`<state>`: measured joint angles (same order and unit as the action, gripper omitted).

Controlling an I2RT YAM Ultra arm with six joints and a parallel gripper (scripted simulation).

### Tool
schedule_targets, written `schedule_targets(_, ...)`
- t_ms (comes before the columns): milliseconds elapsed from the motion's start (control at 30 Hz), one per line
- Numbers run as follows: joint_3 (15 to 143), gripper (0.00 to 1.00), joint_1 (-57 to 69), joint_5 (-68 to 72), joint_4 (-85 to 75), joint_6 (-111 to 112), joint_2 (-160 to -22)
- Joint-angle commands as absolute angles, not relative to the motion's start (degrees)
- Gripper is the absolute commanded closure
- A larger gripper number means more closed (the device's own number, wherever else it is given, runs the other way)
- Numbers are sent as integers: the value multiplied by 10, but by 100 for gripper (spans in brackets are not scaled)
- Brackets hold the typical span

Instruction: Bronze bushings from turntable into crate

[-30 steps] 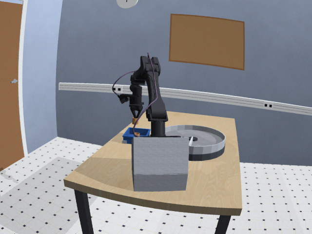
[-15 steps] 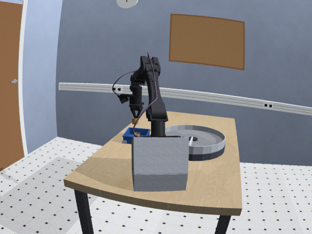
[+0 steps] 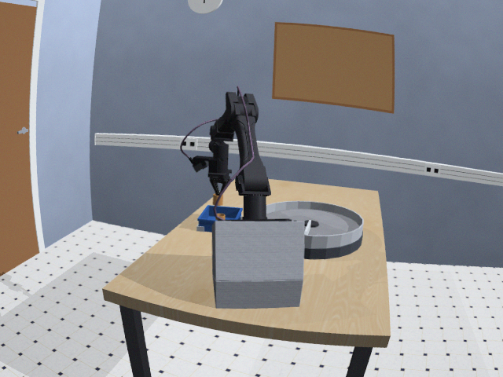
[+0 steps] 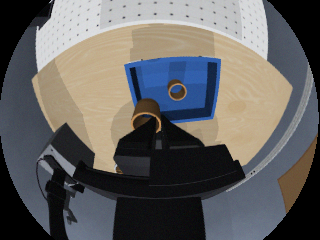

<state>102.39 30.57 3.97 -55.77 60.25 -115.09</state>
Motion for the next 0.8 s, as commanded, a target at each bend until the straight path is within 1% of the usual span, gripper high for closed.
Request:
schedule_targets(0,998,100,296,33,-512,610,-1177)
schedule_targets(100,994,100,295,32,-503,610,-1182)
schedule_targets(133,1018,100,294,32,-494,612,-1190)
schedule_targets(233,994,100,293,32,-480,613,-1201)
schedule_targets(333,1006,100,294,32,-476,612,-1184)
schedule_targets(767,1009,100,295,32,-480,611,-1185)
